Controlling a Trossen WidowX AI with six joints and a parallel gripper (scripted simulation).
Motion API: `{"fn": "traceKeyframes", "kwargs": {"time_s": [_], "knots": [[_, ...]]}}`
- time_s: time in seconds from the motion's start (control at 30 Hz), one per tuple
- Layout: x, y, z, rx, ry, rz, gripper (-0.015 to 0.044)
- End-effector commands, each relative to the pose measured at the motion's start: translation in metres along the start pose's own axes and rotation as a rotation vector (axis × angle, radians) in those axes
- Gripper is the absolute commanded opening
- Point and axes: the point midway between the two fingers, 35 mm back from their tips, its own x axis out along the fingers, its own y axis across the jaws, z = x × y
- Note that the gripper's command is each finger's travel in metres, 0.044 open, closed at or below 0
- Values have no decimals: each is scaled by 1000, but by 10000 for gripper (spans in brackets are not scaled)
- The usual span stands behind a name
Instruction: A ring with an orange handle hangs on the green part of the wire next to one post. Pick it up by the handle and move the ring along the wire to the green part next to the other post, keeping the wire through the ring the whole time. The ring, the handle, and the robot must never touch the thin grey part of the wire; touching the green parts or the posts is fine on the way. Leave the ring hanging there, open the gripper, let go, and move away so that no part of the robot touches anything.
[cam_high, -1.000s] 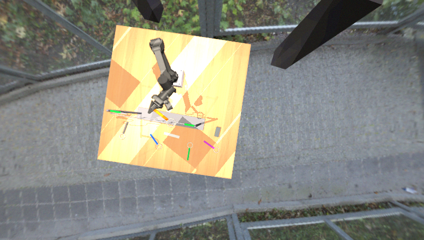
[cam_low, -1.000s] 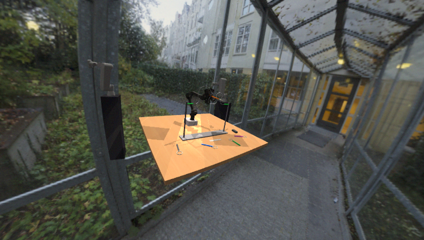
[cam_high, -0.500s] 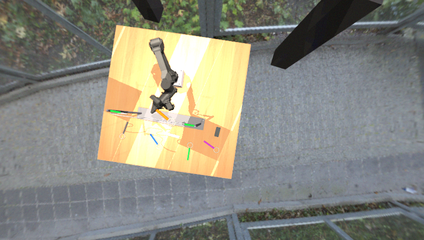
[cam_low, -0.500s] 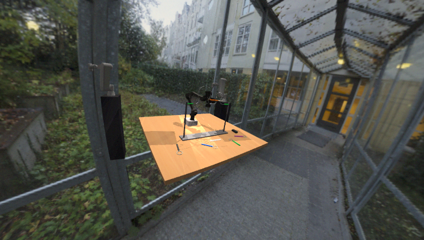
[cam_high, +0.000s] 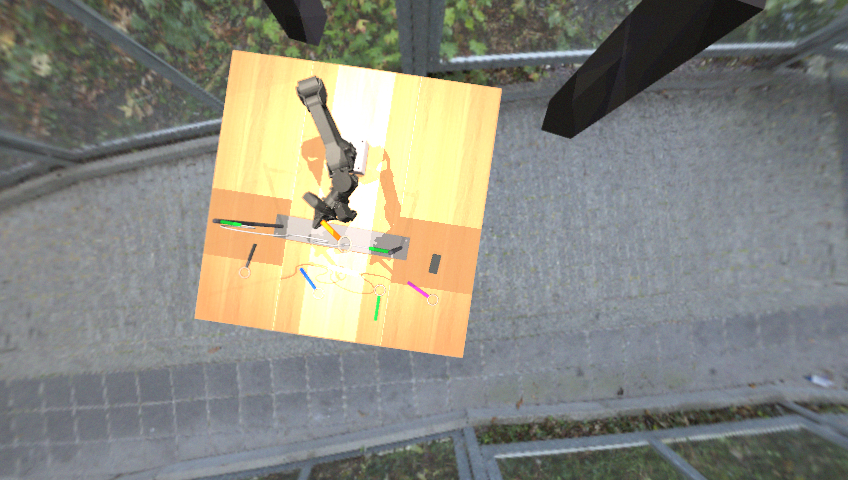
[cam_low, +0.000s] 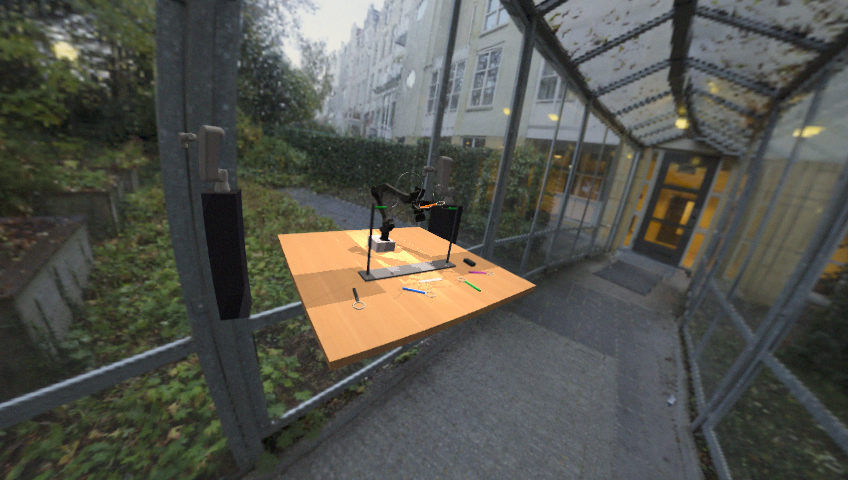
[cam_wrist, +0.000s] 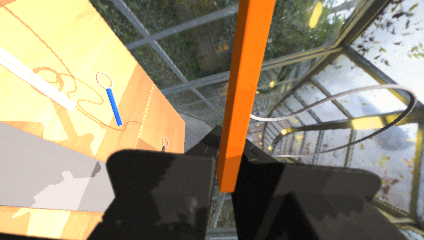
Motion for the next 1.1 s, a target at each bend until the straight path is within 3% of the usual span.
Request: {"fn": "traceKeyframes", "kwargs": {"time_s": [0.0,1.07], "knots": [[3,17,-1,76,-22,44,-150],[-27,113,39,695,36,347,-150]]}}
